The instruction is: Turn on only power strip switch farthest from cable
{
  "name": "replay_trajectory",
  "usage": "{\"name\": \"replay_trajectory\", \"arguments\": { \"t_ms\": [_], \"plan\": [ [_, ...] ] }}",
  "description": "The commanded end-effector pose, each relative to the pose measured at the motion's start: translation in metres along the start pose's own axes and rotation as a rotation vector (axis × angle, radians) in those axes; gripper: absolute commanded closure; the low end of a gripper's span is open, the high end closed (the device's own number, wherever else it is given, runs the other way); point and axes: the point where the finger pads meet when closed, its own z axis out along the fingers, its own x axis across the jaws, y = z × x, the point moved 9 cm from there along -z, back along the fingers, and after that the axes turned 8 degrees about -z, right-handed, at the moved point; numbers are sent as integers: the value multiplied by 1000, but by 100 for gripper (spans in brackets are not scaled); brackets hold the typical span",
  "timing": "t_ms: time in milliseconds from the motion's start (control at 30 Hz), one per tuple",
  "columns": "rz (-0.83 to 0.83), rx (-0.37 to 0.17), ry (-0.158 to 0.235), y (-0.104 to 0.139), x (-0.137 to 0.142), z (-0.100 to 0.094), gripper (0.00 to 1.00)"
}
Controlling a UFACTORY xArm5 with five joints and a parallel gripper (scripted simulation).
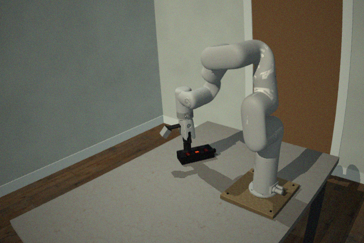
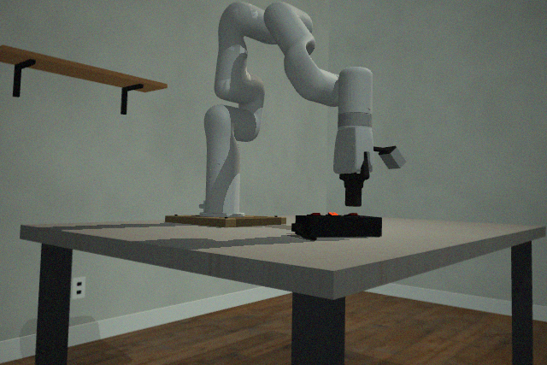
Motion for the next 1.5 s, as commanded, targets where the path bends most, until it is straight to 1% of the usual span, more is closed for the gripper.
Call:
{"name": "replay_trajectory", "arguments": {
  "t_ms": [0,433,1467],
  "plan": [
    [0,1,4,0,1,2,100],
    [0,1,4,0,1,10,100],
    [0,1,4,0,1,10,100]
  ]
}}
